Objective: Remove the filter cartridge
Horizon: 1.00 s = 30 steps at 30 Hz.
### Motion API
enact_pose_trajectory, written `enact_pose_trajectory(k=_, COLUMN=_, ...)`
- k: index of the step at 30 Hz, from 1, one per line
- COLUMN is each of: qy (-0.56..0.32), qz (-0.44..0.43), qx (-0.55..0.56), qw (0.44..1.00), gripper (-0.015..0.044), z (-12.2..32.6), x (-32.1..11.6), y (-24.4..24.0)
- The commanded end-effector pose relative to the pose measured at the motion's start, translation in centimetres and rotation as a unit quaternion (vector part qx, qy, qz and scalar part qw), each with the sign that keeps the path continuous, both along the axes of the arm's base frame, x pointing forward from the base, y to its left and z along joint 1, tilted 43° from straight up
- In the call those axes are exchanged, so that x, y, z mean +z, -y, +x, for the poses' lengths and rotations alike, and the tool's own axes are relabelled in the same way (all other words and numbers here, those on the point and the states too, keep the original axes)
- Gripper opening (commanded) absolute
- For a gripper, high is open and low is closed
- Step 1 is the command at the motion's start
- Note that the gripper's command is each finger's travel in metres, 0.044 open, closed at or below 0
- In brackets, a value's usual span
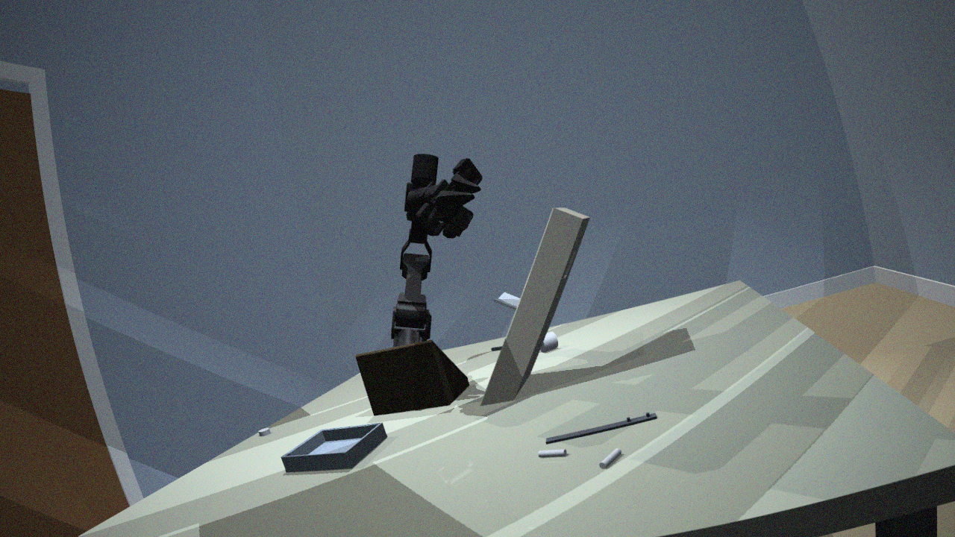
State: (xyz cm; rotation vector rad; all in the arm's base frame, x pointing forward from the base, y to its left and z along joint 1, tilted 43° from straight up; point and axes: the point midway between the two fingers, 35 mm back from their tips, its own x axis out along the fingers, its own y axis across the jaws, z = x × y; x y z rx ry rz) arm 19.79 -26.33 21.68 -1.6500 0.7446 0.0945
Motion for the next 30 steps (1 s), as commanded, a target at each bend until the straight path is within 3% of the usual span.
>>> enact_pose_trajectory(k=1, qy=-0.005, qz=0.062, qx=0.128, qw=0.990, gripper=0.0099, z=2.7, x=-3.1, y=-3.1)
enact_pose_trajectory(k=7, qy=0.039, qz=0.155, qx=0.292, qw=0.943, gripper=0.0099, z=5.3, x=-5.8, y=-8.0)
enact_pose_trajectory(k=30, qy=0.037, qz=0.157, qx=0.297, qw=0.941, gripper=0.0099, z=7.2, x=-6.8, y=-8.5)
